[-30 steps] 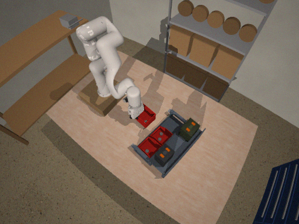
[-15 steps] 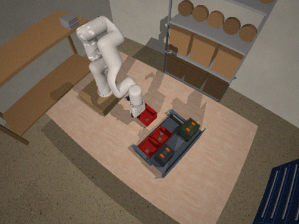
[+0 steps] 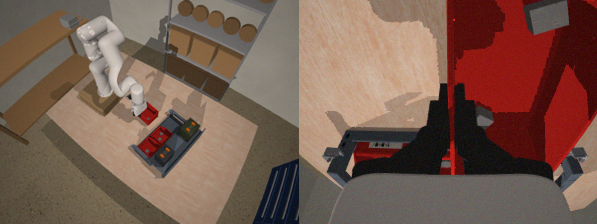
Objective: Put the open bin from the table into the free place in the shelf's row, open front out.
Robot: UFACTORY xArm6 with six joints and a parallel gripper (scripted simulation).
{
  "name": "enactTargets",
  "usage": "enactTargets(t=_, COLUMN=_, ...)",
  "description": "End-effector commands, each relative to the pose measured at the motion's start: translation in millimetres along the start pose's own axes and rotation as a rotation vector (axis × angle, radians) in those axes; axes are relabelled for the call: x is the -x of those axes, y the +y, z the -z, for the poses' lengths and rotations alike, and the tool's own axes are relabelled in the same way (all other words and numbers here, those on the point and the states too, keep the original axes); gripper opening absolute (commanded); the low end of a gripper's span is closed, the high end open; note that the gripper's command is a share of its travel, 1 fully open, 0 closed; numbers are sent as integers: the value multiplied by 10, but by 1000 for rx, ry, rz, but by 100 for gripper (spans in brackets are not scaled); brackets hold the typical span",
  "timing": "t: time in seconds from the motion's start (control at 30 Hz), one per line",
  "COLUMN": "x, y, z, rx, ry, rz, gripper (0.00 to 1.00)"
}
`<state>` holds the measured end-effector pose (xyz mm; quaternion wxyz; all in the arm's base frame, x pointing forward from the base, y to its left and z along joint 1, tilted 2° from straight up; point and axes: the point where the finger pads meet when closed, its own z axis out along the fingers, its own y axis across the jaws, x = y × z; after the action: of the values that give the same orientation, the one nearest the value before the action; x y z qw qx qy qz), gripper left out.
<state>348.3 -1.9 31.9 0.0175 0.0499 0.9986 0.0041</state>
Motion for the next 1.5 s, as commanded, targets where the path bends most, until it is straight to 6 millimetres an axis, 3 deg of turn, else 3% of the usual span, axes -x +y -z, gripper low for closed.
enactTargets(t=0.0, x=14, y=24, z=9, rx=0, ry=-4, rz=-1, gripper=0)
enactTargets(t=0.23, x=14, y=24, z=9, rx=0, ry=-4, rz=-1, gripper=0)
enactTargets(t=0.4, x=8, y=172, z=6, rx=0, ry=-4, rz=-1, gripper=0)
enactTargets(t=0.8, x=8, y=172, z=6, rx=0, ry=-4, rz=-1, gripper=0)
enactTargets(t=0.97, x=2, y=321, z=2, rx=0, ry=-4, rz=-1, gripper=0)
enactTargets(t=1.37, x=2, y=321, z=2, rx=0, ry=-4, rz=-1, gripper=0)
enactTargets(t=1.47, x=-2, y=409, z=-1, rx=0, ry=-4, rz=-1, gripper=0)
